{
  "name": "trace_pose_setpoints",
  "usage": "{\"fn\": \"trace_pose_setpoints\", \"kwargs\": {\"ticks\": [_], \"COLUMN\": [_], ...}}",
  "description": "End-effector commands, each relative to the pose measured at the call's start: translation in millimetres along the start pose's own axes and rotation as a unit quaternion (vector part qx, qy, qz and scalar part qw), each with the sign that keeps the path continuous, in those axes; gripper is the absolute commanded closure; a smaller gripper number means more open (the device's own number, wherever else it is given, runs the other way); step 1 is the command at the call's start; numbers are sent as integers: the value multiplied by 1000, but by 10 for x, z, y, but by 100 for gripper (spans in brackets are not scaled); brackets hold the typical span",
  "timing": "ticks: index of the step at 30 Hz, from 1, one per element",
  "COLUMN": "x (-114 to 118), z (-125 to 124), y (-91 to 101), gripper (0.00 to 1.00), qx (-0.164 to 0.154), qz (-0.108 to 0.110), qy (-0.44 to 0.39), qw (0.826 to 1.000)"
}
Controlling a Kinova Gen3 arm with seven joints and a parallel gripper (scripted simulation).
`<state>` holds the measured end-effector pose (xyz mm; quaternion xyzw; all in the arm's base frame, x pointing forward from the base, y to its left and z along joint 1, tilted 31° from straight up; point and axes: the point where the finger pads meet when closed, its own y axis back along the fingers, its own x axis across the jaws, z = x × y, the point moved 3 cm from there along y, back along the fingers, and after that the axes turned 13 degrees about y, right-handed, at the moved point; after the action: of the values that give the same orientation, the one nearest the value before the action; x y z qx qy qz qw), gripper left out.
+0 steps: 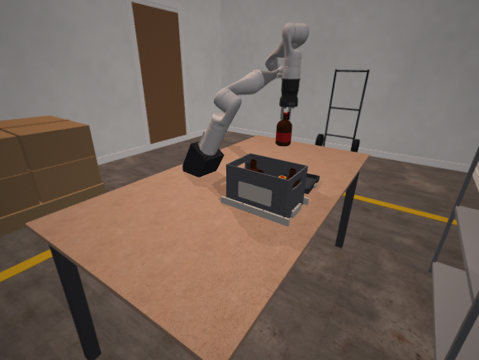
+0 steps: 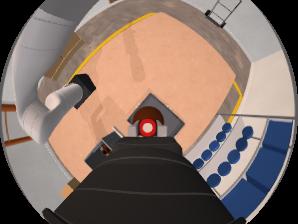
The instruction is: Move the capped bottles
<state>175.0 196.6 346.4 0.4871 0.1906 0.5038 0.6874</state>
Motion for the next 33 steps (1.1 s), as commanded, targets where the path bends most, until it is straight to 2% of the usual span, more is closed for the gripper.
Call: {"fn": "trace_pose_setpoints", "kwargs": {"ticks": [1, 33], "x": [10, 10], "z": [-13, -12], "y": [-5, -580], "gripper": [100, 100], "qx": [-3, -3], "qz": [-4, -3], "qy": [4, 4], "qw": [1000, 1000]}}
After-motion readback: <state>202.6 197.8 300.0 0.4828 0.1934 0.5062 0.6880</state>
